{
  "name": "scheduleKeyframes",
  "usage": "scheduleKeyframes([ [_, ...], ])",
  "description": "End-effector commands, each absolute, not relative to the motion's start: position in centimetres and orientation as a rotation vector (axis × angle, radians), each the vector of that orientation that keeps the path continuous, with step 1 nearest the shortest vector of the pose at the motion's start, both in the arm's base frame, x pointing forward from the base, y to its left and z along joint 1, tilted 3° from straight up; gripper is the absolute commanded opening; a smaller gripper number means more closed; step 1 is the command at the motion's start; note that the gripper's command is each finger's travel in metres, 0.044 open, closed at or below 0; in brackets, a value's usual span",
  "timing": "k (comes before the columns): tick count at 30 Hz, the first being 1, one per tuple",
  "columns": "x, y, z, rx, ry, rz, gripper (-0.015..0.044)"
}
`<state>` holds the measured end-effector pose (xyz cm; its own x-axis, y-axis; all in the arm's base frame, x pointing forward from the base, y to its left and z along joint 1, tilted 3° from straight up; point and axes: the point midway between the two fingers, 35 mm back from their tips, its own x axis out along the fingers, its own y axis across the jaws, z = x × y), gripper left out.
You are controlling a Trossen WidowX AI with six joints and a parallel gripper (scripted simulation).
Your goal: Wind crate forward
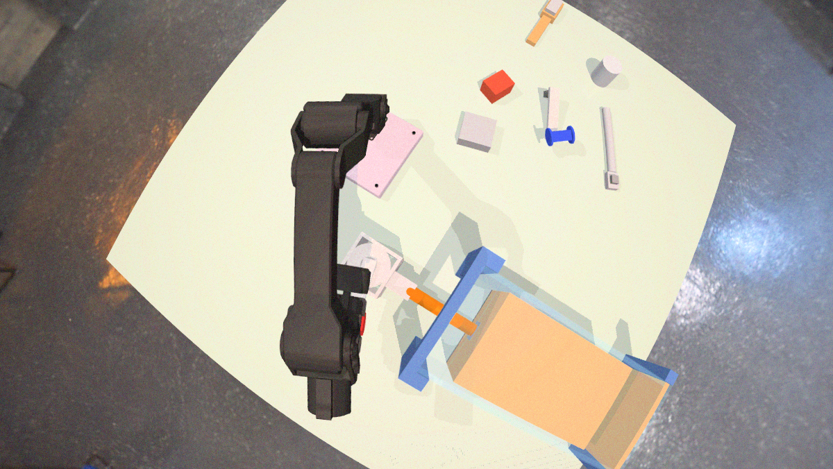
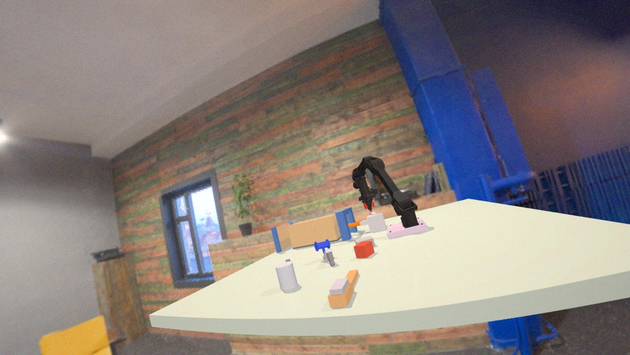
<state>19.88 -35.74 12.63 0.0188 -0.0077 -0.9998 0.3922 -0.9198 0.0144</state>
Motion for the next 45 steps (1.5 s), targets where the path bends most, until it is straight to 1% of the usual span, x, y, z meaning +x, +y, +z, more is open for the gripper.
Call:
scheduleKeyframes([
  [1,21.8,-34.9,12.7,2.029,0.423,-1.933,0.0],
  [22,23.7,-33.6,12.8,2.031,0.424,-1.931,0.0],
  [45,24.5,-32.9,12.9,2.033,0.425,-1.93,0.0],
])
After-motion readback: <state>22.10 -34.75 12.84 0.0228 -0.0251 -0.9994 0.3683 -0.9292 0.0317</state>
